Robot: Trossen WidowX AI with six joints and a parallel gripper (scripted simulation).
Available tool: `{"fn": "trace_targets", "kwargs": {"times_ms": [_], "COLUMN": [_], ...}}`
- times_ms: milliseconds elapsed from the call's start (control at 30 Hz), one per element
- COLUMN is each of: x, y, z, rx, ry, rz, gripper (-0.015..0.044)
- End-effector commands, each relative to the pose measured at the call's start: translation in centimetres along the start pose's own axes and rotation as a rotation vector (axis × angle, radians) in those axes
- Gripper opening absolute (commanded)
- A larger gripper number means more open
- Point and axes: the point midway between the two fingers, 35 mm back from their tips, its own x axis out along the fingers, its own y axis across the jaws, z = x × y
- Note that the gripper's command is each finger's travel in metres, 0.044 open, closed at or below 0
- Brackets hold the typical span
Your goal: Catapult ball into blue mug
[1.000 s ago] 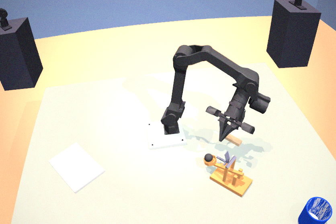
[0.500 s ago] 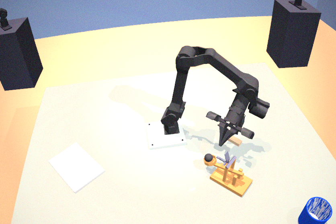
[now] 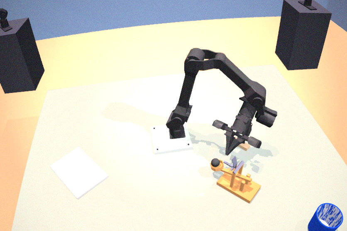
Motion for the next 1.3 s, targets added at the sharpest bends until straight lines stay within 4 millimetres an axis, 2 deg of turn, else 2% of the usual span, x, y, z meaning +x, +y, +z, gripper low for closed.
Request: {"fn": "trace_targets", "kwargs": {"times_ms": [0, 700, 800, 933, 1000, 1100, 1200, 1267], "x": [0.6, 3.1, 4.4, 4.6, 3.5, -1.0, -5.9, -8.0], "y": [0.1, 0.6, 0.7, 0.7, 0.4, -0.2, 0.0, 0.4], "z": [0.5, 2.7, 3.8, 3.9, 3.7, 2.5, 0.7, -0.3], "rx": [-0.006, -0.007, -0.007, -0.007, -0.015, -0.051, -0.09, -0.107], "ry": [0.006, 0.006, 0.006, 0.006, 0.004, -0.003, -0.008, -0.009], "rz": [0.003, 0.003, 0.003, 0.003, -0.001, -0.019, -0.037, -0.045], "gripper": [0.0, 0.0, 0.0, 0.0, 0.0, 0.0, 0.0, 0.0]}}
